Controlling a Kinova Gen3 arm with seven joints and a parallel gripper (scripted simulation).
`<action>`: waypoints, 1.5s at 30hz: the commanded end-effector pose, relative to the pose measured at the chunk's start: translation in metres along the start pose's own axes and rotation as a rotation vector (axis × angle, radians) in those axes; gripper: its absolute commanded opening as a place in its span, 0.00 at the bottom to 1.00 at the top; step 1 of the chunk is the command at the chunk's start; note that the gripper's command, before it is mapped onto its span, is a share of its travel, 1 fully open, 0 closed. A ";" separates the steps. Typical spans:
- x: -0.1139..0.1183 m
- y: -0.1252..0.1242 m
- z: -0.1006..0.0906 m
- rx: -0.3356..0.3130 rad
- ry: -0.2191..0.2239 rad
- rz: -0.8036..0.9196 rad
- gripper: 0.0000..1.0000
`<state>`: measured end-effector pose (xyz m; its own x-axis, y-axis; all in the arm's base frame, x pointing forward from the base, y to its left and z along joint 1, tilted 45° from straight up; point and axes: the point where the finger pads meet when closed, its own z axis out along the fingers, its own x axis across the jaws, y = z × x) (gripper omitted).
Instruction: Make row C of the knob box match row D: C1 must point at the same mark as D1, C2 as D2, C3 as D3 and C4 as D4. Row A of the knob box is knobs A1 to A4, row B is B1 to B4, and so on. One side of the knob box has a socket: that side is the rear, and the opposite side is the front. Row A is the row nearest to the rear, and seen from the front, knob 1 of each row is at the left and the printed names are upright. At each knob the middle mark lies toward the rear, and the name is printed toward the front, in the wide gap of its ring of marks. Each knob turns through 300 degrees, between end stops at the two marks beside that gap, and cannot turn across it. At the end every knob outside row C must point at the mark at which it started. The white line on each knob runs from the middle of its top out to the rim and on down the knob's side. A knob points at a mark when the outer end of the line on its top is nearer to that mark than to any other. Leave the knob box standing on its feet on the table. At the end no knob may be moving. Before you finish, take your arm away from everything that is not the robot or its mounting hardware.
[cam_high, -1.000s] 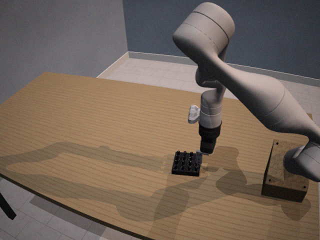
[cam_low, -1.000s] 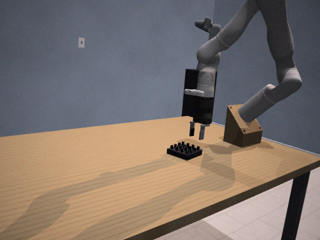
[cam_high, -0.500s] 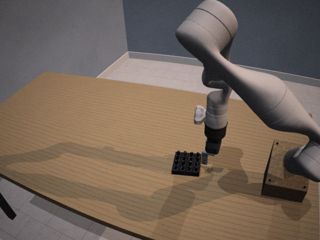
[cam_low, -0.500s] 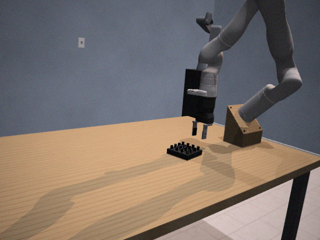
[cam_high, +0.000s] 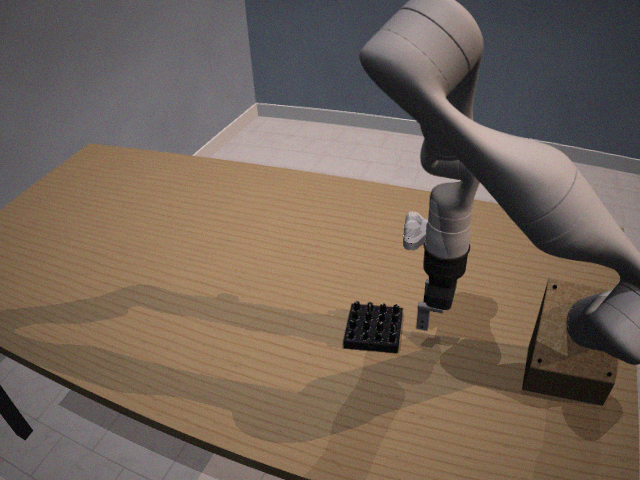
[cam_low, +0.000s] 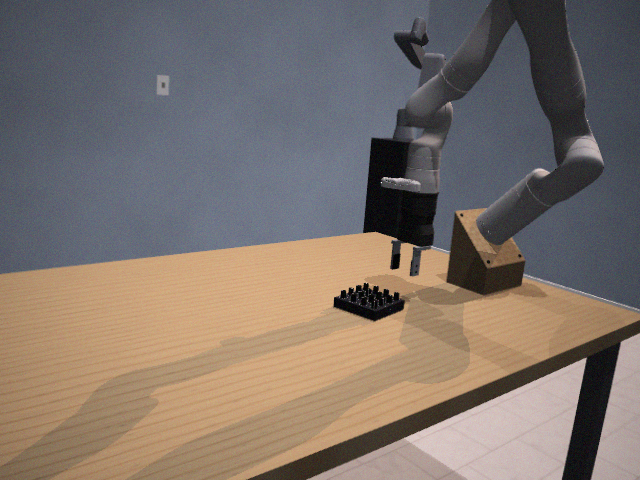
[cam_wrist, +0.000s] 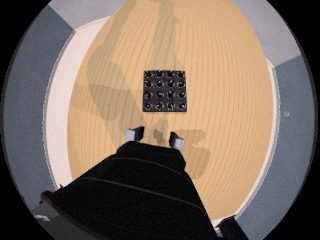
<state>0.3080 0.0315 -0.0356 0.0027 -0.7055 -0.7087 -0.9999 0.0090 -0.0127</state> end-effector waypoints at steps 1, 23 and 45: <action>0.001 0.003 -0.001 0.003 -0.001 0.007 1.00; 0.002 0.006 -0.001 0.003 -0.001 0.007 1.00; 0.002 0.006 -0.001 0.003 -0.001 0.007 1.00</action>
<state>0.3012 0.0303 -0.0365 -0.0042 -0.7040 -0.7102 -0.9999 0.0148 -0.0088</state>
